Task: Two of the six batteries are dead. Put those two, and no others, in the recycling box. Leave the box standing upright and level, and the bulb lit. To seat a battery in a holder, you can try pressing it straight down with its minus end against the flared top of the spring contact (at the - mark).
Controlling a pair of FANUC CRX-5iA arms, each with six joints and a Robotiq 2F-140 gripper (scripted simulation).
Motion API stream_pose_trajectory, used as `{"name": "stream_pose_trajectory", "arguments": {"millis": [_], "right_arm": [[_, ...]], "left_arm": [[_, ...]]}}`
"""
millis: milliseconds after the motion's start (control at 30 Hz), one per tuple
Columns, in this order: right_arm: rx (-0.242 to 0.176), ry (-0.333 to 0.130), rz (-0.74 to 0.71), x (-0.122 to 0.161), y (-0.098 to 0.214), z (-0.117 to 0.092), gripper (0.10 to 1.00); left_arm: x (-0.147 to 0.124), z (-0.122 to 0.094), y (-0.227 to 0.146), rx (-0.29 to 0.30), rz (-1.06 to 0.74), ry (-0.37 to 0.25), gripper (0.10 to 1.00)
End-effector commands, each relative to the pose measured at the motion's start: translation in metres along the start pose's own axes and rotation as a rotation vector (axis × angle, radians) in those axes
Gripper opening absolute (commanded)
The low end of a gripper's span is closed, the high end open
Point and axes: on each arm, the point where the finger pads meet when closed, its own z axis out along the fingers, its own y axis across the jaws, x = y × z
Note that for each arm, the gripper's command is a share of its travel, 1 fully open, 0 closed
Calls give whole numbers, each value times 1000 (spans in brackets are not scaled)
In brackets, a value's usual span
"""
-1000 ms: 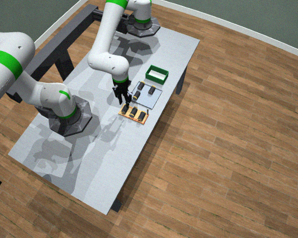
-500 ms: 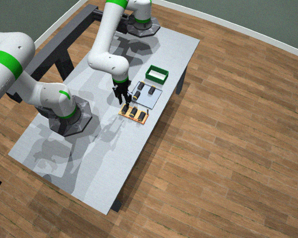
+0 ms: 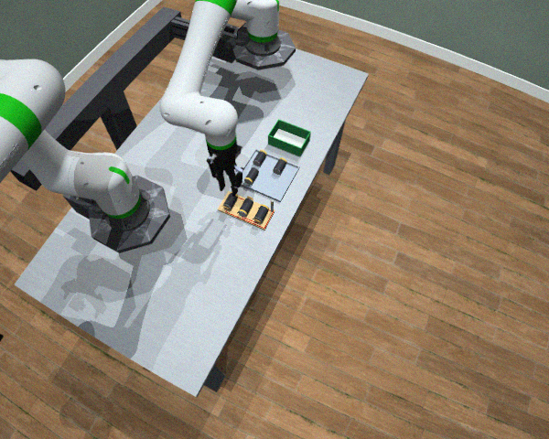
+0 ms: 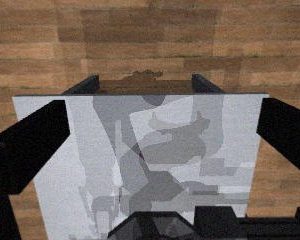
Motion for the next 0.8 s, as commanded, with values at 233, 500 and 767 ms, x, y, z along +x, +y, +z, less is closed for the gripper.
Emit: {"name": "stream_pose_trajectory", "arguments": {"millis": [233, 500, 767], "right_arm": [[0, 2, 0, 0, 0, -1, 1000], [0, 2, 0, 0, 0, -1, 1000], [0, 2, 0, 0, 0, -1, 1000]], "left_arm": [[-1, -30, 0, -1, 0, -2, 364], [26, -30, 12, -1, 0, -2, 364], [92, -29, 39, -1, 0, -2, 364]]}}
